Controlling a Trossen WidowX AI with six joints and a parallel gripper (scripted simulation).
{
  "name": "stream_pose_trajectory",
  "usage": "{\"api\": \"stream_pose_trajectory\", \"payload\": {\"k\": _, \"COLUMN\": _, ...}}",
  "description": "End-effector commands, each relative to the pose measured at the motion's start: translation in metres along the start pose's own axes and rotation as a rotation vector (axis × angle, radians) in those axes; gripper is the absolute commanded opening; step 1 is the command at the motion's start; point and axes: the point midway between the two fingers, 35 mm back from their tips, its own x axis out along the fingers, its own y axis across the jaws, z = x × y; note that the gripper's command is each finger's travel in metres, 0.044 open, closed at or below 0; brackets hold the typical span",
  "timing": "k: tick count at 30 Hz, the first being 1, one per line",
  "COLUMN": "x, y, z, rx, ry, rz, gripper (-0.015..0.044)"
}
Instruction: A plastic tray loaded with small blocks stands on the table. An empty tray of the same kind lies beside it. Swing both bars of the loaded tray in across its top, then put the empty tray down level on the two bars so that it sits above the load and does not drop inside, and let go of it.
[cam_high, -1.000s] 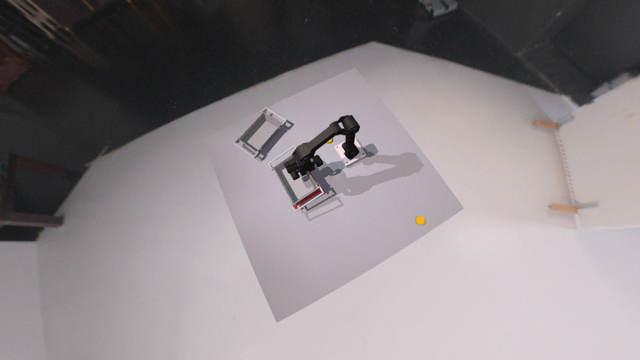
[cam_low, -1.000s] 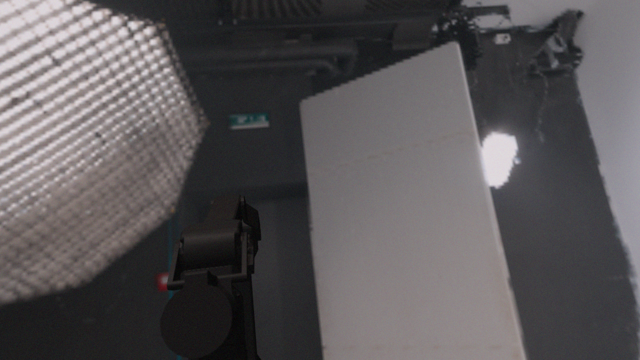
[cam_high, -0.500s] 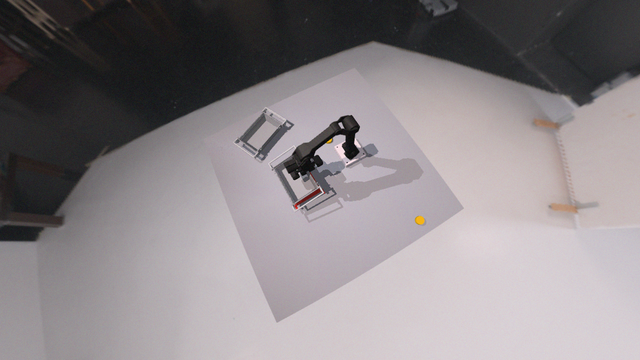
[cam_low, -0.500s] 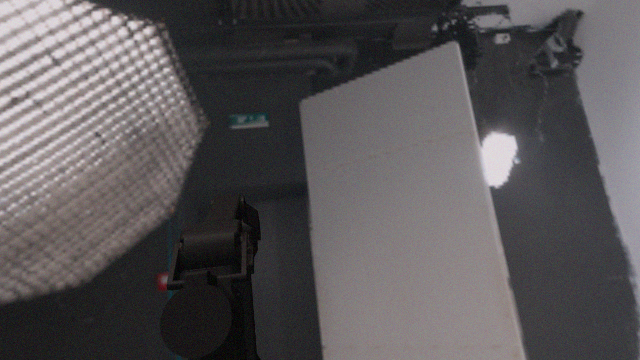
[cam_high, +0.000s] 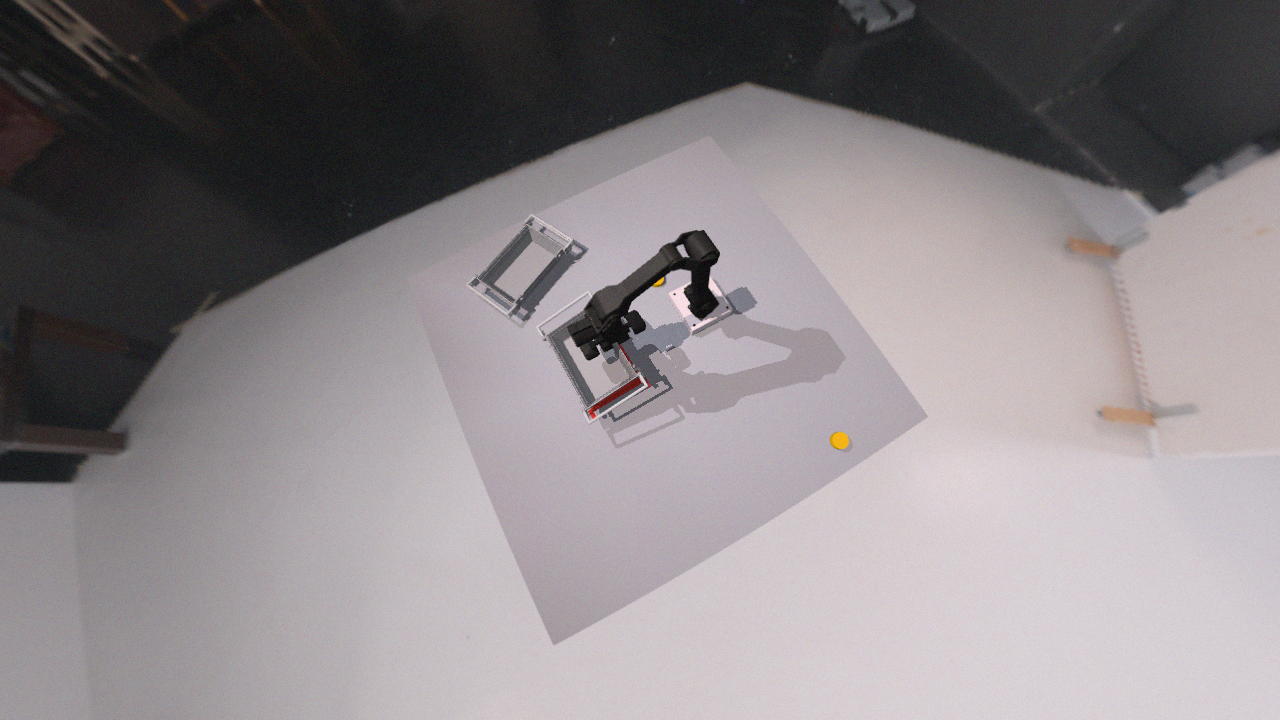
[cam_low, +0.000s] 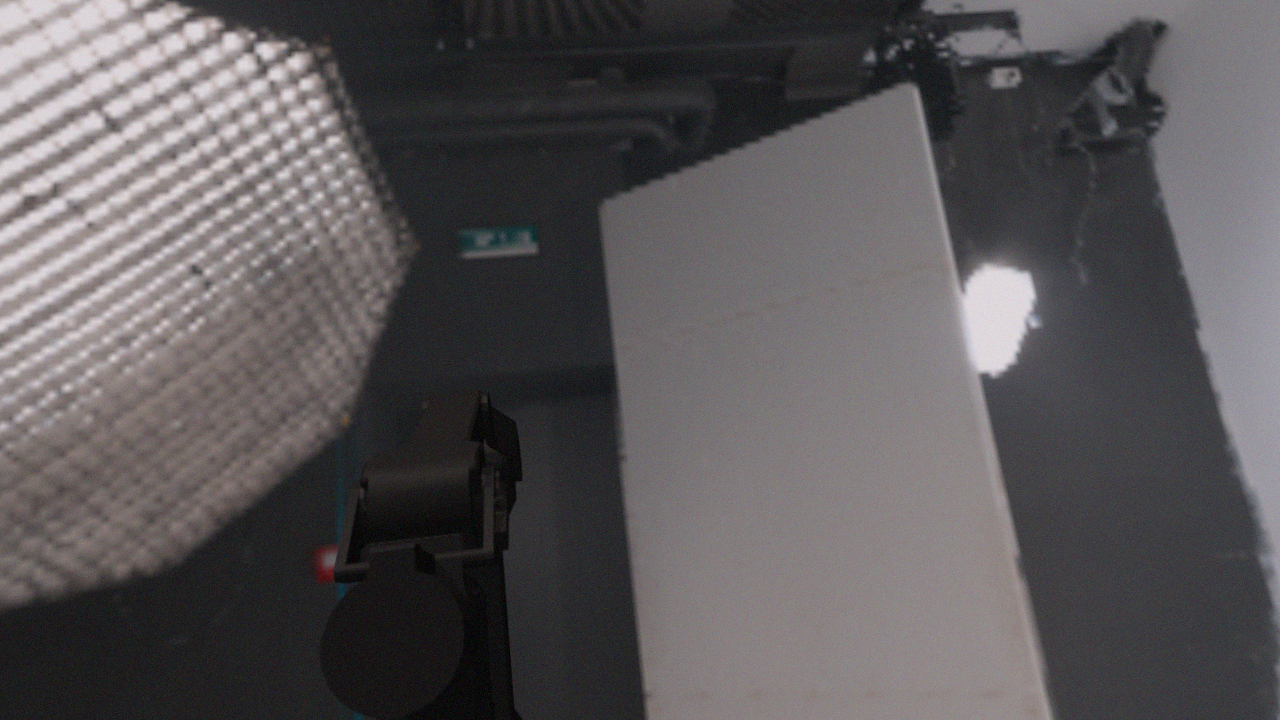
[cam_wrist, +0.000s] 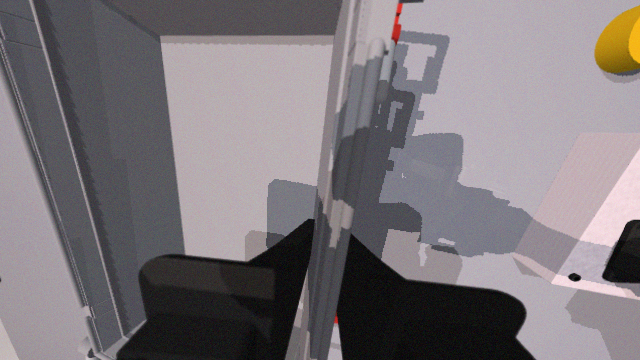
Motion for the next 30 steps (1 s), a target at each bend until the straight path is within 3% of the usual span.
{"api": "stream_pose_trajectory", "payload": {"k": 1, "x": 0.0117, "y": -0.0086, "z": 0.0003, "rx": 0.001, "ry": -0.002, "rz": -0.034, "gripper": 0.0000}}
{"api": "stream_pose_trajectory", "payload": {"k": 30, "x": 0.0148, "y": -0.0105, "z": 0.0004, "rx": 0.001, "ry": -0.002, "rz": -0.041, "gripper": 0.0000}}
